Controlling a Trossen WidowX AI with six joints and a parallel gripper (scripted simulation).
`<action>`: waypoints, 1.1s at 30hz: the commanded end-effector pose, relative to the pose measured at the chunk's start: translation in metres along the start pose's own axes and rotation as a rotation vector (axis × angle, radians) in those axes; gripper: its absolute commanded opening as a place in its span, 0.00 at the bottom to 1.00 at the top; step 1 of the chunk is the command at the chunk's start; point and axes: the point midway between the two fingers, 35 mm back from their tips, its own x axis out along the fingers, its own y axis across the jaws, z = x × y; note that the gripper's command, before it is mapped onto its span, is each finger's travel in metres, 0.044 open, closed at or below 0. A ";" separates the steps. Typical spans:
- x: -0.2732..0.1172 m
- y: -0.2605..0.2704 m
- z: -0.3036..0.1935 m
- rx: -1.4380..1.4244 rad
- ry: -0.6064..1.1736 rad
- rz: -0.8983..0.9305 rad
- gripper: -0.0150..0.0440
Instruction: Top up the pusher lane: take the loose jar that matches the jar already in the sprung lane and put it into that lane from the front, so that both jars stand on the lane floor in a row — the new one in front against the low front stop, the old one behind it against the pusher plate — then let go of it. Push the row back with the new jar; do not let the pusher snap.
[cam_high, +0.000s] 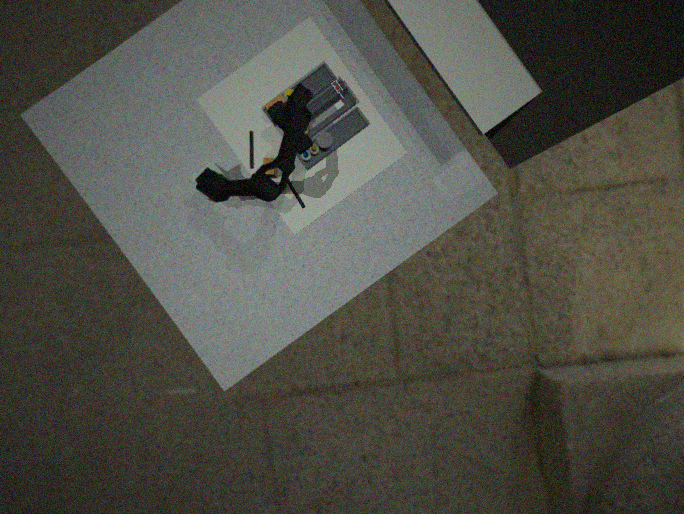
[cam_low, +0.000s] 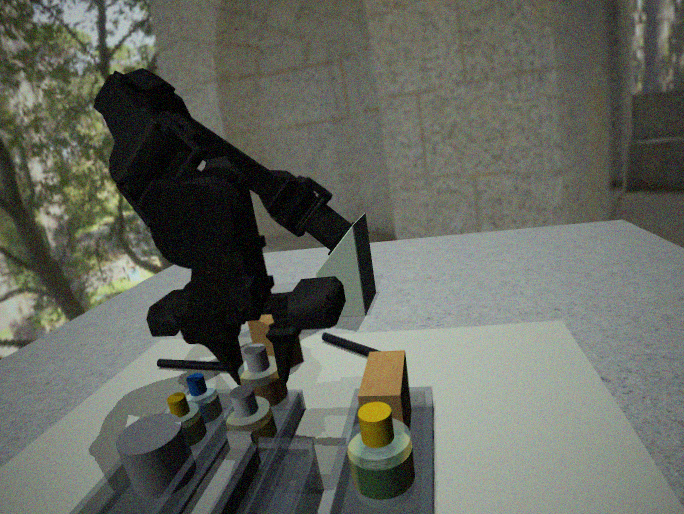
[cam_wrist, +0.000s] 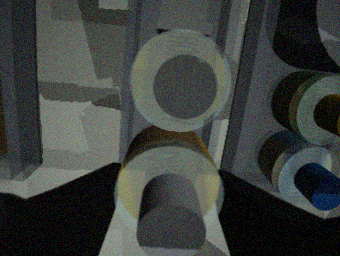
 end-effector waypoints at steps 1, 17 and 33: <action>-0.004 -0.002 0.009 0.014 -0.027 -0.003 0.25; -0.004 -0.002 0.011 0.014 -0.027 -0.003 0.25; -0.002 -0.002 0.012 0.014 -0.027 -0.003 0.25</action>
